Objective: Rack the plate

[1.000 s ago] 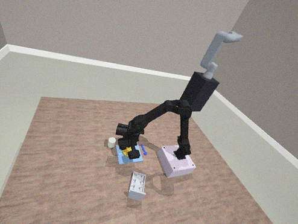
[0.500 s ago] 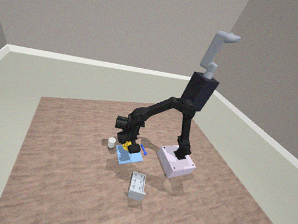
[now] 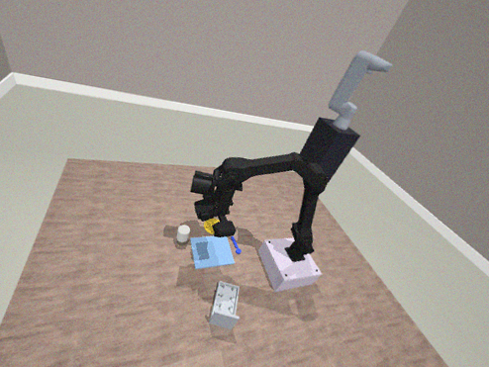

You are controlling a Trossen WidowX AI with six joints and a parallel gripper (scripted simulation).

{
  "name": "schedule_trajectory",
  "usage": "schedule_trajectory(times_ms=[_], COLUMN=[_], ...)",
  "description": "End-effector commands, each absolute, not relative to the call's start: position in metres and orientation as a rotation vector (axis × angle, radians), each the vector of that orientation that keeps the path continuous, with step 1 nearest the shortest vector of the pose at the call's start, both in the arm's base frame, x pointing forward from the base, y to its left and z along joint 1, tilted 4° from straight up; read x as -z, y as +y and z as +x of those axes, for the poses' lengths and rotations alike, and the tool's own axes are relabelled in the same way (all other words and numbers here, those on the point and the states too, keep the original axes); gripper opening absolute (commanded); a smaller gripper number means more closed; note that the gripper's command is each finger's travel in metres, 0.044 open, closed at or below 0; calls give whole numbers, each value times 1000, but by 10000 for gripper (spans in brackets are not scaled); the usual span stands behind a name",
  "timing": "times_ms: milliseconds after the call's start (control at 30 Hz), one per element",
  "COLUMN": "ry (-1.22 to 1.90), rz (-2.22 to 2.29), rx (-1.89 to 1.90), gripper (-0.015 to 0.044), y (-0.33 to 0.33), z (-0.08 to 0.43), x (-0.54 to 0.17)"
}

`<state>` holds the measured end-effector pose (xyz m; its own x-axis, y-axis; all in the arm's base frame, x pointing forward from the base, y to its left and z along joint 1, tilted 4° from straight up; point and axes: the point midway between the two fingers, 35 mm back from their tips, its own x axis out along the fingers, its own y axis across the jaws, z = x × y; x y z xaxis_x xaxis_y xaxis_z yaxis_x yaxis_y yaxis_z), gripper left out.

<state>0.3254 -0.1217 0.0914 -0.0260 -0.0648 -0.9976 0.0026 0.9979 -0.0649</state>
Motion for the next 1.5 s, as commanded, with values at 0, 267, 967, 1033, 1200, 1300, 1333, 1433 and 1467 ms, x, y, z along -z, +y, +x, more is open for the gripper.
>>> schedule_trajectory(times_ms=[0, 267, 967, 1033, 1200, 1300, 1333, 1433, 1467], ry=[1590, 1590, 1543, 1543, 1546, 1538, 1534, 1517, 1510], rz=[-46, -46, 354, 356, 384, 401, 406, 419, 422], rx=[57, 56, 447, 442, 317, 229, 200, 112, 82], gripper=[0, 0, 0, 0, 0, 0, 0, 0, 0], y=[-120, -119, 15, 15, 21, 24, 25, 28, 28], z=[326, 326, 271, 272, 285, 293, 295, 303, 305], x=[-109, -138, -129, -128, -108, -95, -91, -79, -75])
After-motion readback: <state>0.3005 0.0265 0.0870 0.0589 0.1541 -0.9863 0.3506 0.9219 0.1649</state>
